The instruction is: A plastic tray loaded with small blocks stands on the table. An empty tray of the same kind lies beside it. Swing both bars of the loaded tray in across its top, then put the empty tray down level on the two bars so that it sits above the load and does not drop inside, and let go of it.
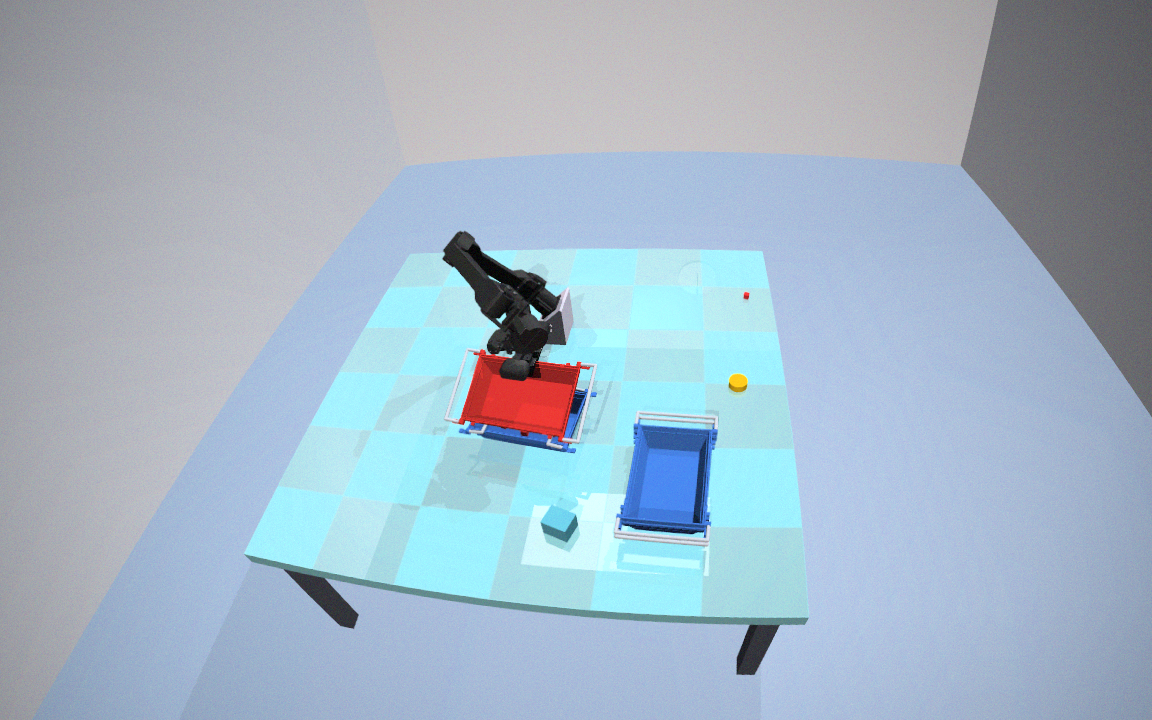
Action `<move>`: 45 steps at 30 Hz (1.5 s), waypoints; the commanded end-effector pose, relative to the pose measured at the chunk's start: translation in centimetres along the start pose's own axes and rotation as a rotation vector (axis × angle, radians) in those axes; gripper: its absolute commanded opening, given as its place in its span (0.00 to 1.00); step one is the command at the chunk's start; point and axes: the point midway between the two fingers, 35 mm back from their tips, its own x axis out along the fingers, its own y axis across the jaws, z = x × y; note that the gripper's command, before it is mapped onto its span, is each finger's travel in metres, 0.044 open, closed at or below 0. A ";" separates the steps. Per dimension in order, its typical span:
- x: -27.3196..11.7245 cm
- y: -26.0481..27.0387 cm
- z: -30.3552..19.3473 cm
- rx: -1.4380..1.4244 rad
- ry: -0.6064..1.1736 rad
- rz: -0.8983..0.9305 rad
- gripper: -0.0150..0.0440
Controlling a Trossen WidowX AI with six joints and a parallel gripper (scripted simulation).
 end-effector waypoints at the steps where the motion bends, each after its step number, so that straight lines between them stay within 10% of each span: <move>1: 0.7 -0.5 0.1 0.000 0.000 -0.016 0.25; 45: 2.4 -1.5 0.1 0.000 -0.001 -0.016 0.25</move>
